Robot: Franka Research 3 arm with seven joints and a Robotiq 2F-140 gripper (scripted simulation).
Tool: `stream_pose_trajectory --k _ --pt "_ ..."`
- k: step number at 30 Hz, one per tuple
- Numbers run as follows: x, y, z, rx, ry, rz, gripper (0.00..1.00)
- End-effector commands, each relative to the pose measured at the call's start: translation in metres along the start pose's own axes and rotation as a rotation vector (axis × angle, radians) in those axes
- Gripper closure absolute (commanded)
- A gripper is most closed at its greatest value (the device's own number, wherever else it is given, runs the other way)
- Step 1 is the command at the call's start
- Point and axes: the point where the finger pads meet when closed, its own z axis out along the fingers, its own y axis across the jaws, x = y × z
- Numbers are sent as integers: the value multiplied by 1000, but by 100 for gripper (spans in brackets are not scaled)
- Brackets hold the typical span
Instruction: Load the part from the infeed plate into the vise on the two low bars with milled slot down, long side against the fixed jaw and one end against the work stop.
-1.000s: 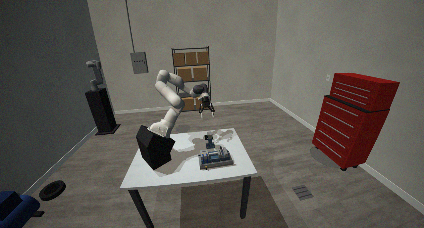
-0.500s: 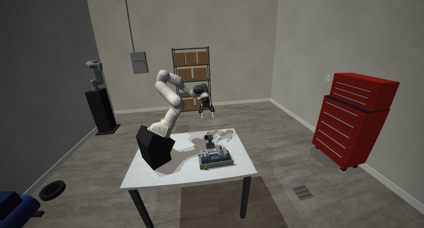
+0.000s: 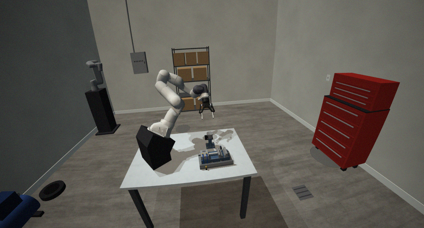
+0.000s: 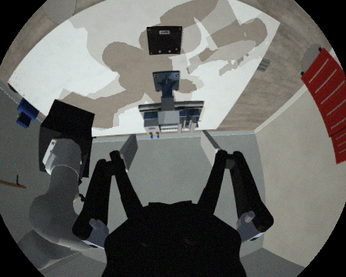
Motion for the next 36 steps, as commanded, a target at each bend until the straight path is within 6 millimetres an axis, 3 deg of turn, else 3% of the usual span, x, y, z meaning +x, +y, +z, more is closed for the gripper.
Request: stream_pose_trajectory --k 1,36 --pt "0 1 2 -3 1 -3 24" --pt "0 1 23 -3 1 -3 24"
